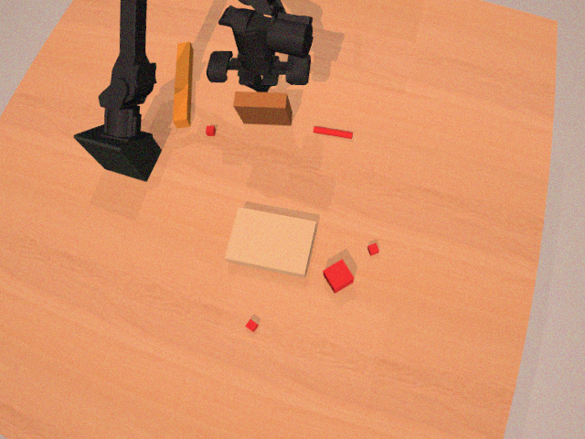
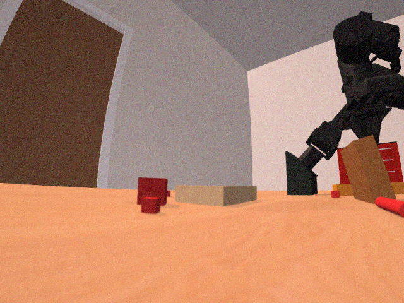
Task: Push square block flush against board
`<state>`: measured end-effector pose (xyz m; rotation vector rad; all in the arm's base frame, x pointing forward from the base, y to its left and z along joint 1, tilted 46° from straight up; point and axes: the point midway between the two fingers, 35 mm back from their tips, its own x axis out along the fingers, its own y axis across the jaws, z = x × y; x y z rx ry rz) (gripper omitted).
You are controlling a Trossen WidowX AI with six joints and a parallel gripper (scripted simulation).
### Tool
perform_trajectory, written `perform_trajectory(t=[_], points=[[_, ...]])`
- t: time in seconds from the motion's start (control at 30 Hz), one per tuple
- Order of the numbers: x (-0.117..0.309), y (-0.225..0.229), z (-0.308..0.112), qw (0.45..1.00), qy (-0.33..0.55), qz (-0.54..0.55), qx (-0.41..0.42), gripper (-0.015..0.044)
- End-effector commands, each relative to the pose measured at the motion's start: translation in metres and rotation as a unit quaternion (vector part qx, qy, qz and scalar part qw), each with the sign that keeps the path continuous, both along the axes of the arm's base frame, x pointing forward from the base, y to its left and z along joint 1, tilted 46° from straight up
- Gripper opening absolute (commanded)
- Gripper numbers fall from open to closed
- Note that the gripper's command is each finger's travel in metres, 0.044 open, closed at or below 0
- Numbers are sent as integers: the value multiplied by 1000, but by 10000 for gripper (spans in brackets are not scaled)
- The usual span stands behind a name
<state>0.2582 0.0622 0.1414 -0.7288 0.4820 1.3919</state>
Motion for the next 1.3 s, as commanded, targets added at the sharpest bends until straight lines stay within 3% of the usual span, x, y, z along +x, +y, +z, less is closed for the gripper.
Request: perform_trajectory(t=[0.0,1.27], points=[[0,-2,-3,1000,-1,2,1,0],[0,-1,-2,1000,-1,2,1,0]])
